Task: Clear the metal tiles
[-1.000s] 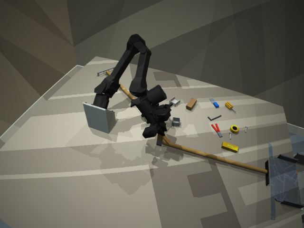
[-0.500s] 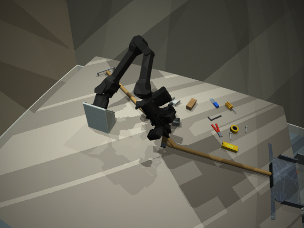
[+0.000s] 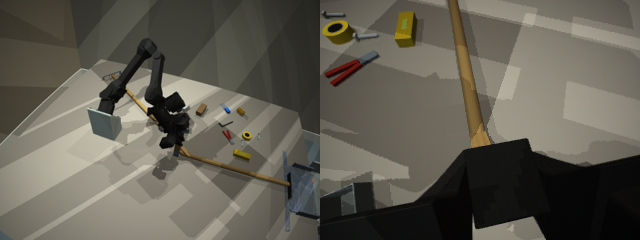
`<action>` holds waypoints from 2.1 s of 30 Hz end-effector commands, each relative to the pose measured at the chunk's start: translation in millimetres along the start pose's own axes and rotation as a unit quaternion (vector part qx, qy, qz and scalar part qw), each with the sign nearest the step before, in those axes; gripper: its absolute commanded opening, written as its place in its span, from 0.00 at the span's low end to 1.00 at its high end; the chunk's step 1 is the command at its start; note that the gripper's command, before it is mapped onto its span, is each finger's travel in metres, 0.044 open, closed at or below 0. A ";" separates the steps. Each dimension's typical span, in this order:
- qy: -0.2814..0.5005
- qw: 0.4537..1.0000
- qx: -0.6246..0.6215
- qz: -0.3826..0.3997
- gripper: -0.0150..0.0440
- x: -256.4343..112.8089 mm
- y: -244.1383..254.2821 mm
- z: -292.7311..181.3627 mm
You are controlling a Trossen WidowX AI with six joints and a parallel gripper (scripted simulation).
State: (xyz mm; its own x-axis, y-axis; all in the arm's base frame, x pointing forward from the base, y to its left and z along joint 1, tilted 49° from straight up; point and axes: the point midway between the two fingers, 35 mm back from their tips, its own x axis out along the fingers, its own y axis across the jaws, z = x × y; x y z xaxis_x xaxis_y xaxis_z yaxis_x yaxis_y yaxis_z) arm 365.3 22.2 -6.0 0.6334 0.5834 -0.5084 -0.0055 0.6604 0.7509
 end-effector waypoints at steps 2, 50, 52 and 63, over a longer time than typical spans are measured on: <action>-0.006 1.000 -0.002 -0.002 0.25 5.2 0.8 10.3; -0.007 1.000 -0.003 -0.001 0.25 47.6 6.5 65.2; -0.007 1.000 -0.003 -0.001 0.25 49.5 6.5 67.7; -0.007 1.000 -0.003 -0.001 0.25 60.0 7.2 81.2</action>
State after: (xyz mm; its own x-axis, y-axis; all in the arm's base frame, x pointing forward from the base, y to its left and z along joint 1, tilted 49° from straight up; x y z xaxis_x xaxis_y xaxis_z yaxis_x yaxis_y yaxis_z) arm 457.4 26.8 1.0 0.6350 0.5840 -0.5057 -0.0126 0.6624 0.7491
